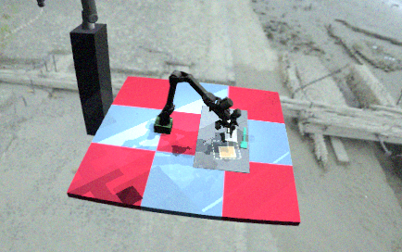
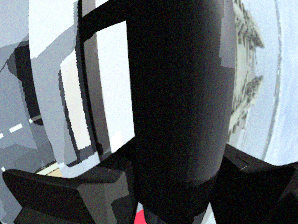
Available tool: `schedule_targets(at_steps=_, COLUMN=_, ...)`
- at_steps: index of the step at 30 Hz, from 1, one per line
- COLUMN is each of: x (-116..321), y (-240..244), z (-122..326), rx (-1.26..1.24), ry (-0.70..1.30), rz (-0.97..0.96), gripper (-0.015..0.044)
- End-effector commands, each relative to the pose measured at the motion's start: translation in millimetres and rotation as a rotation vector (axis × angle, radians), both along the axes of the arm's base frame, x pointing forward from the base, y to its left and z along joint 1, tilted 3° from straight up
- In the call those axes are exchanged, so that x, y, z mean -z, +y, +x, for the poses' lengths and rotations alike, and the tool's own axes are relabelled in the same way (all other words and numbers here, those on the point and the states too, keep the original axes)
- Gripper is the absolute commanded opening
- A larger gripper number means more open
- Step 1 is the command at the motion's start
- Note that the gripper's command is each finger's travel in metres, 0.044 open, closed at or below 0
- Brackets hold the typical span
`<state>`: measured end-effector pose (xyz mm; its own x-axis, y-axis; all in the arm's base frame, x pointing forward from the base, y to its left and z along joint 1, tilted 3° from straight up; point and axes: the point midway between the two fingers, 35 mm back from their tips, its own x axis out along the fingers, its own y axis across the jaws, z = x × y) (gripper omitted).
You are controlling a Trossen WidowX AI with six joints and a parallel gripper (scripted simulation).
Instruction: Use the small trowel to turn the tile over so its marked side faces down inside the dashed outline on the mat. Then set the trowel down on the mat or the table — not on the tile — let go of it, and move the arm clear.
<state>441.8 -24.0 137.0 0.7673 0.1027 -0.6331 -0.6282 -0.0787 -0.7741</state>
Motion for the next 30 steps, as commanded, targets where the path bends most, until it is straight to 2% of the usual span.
schedule_targets(at_steps=1, x=2, y=-22, z=10, rx=0.018, ry=0.013, rz=0.008, gripper=0.0)
schedule_targets(at_steps=30, x=14, y=-181, z=48, rx=-0.05, ry=-0.005, rz=-0.01, gripper=0.0)
